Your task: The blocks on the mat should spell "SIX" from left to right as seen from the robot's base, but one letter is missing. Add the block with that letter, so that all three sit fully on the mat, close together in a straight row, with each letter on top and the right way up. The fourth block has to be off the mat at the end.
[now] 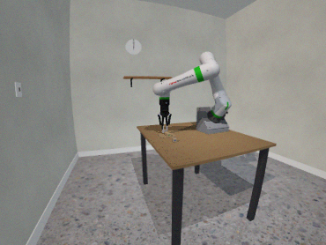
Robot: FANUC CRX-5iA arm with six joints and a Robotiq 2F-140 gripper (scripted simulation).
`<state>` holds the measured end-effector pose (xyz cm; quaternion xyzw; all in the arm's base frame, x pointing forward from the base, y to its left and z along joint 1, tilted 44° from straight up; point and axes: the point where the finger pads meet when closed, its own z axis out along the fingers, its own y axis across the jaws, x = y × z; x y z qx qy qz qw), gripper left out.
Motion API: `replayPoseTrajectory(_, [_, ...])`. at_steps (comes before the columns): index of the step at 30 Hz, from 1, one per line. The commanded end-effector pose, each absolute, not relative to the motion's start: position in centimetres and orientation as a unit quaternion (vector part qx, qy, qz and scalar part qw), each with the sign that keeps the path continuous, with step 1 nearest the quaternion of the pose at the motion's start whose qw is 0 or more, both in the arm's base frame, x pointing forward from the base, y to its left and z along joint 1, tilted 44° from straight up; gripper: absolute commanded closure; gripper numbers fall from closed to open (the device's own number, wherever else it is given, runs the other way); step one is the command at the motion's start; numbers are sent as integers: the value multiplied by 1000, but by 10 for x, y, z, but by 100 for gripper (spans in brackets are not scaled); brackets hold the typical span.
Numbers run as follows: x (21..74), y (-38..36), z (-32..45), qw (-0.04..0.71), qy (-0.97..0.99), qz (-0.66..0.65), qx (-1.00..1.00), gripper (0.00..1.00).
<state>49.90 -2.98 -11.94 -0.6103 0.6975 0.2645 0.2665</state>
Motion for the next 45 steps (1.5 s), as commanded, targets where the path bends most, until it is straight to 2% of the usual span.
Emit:
replayPoseTrajectory(1, [500, -26, -124, 267, 698, 264, -610, 84])
replayPoseTrajectory(45, [500, -22, -128, 267, 698, 264, -610, 84])
